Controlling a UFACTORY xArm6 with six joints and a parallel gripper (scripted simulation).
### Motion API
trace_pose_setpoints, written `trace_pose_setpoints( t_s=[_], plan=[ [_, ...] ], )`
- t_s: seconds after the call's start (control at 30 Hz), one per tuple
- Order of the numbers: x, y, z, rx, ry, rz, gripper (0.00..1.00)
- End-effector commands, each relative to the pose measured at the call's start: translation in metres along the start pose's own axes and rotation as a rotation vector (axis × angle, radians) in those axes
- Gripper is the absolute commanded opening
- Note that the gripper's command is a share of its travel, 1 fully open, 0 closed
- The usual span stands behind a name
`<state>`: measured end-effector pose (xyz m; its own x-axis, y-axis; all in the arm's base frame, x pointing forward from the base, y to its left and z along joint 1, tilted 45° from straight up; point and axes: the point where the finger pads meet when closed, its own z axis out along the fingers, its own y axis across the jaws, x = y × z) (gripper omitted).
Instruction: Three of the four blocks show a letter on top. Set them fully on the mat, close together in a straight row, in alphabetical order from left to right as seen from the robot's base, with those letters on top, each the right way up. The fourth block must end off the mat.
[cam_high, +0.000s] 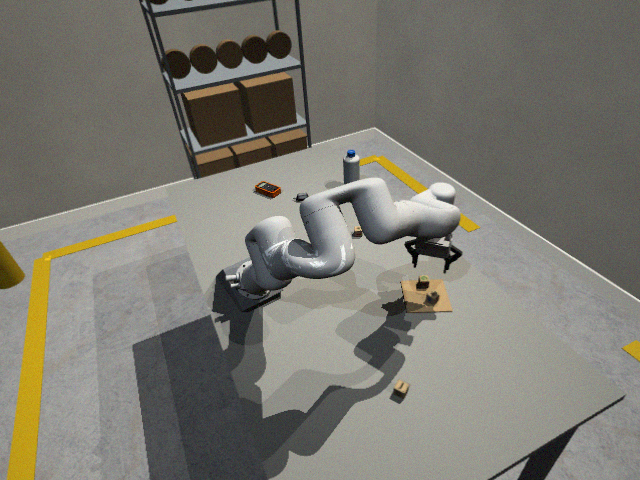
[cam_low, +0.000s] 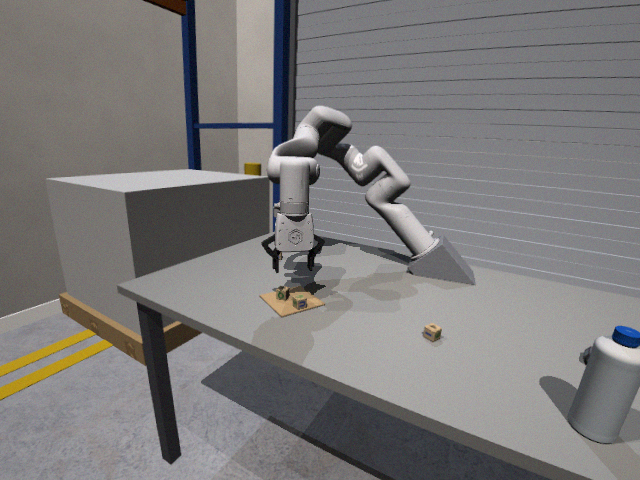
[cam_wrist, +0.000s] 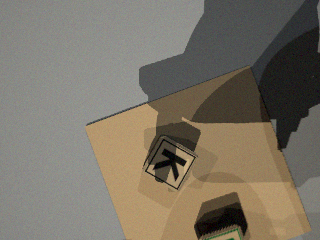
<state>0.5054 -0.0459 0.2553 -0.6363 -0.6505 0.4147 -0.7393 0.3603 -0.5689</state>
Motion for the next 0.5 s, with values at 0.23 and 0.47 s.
trace_pose_setpoints(
  t_s=[0.23,0.47],
  plan=[
    [0.025,-0.016,0.0,0.006,-0.003,0.342,1.0],
    [0.04,-0.024,0.0,0.007,-0.003,0.53,1.0]
  ],
)
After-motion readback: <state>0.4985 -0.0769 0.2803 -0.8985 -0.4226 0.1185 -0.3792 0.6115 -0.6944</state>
